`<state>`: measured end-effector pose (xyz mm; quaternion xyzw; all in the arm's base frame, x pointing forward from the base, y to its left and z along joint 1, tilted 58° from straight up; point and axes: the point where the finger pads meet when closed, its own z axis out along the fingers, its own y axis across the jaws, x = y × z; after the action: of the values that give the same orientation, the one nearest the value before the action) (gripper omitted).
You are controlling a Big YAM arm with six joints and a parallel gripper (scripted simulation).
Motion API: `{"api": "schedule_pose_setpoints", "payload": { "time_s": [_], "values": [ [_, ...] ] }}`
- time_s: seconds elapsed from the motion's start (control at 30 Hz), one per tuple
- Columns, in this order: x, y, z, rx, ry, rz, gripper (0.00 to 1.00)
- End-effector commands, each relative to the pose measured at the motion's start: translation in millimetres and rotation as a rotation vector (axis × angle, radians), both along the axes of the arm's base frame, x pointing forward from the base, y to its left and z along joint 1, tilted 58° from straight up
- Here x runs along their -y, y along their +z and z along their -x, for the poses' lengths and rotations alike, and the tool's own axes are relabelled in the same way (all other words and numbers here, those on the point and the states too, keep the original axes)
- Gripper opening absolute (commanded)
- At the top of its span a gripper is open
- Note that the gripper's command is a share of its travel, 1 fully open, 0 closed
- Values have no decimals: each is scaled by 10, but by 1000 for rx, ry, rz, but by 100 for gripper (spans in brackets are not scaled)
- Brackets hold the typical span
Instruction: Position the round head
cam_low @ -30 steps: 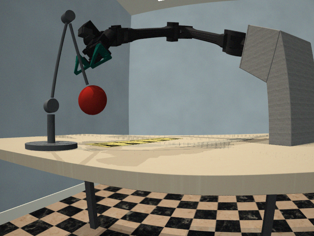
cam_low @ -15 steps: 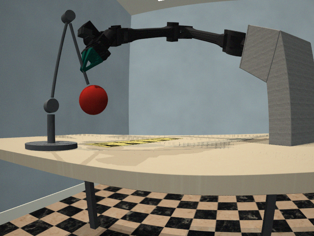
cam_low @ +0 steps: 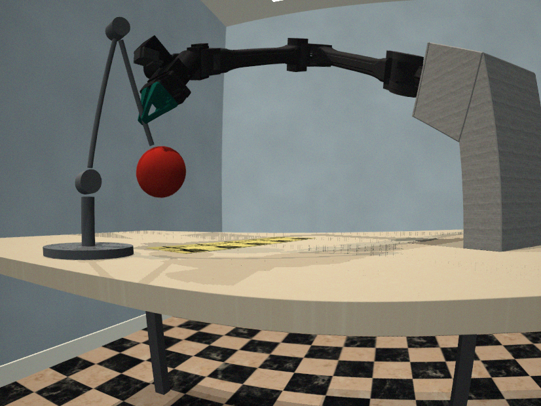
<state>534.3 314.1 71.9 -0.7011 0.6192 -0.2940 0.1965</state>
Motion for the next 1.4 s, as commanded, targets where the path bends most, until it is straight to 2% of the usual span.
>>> {"api": "schedule_pose_setpoints", "payload": {
  "time_s": [0.0, 0.23, 1.37],
  "values": [
    [-40, 25, 18, 2, 8, -1, 0],
    [-41, 29, 12, 4, 7, -3, 0],
    [621, 59, -62, 26, -12, -22, 0]
  ]
}}
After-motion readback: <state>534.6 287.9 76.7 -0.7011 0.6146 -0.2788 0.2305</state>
